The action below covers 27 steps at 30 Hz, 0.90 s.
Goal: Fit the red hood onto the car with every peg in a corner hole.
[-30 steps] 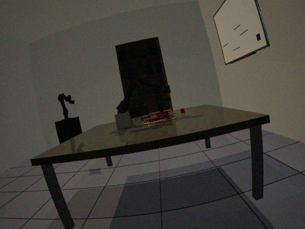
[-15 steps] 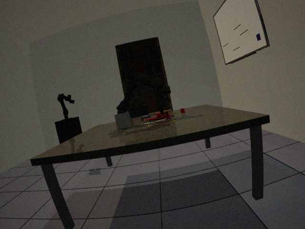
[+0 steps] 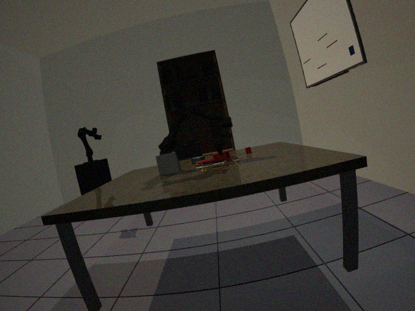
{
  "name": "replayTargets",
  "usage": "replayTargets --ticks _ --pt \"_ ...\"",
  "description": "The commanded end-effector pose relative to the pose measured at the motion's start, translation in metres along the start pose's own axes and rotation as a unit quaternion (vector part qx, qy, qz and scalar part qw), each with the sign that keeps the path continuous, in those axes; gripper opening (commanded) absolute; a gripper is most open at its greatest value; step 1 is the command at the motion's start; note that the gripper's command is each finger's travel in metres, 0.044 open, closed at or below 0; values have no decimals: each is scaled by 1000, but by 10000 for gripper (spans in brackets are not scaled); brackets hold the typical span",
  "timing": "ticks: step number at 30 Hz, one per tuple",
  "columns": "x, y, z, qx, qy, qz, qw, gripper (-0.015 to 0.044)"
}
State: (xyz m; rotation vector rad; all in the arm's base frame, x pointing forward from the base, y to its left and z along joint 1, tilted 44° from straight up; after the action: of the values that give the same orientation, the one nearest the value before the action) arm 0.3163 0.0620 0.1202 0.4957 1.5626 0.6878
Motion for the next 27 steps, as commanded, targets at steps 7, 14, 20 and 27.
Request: replayTargets --ticks 7,14,20,27 --pt "0 0 0 0 0 0 1000 440" --pt "-43 -2 2 0 -1 0 1000 440" --pt "-71 -2 0 0 -1 3 1000 440" --pt "-71 -2 0 0 -1 3 1000 440"
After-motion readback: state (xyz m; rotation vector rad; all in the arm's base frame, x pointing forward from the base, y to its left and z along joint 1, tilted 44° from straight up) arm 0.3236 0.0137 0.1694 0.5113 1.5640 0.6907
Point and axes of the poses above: the point midway between the two fingers, 35 mm back from their tips, its own x axis out along the fingers, its own y axis across the jaws, z = x × y, the point moved 9 cm from there along -x, back along the fingers, and after that the axes turned 8 degrees about x, right-handed, at the moved point
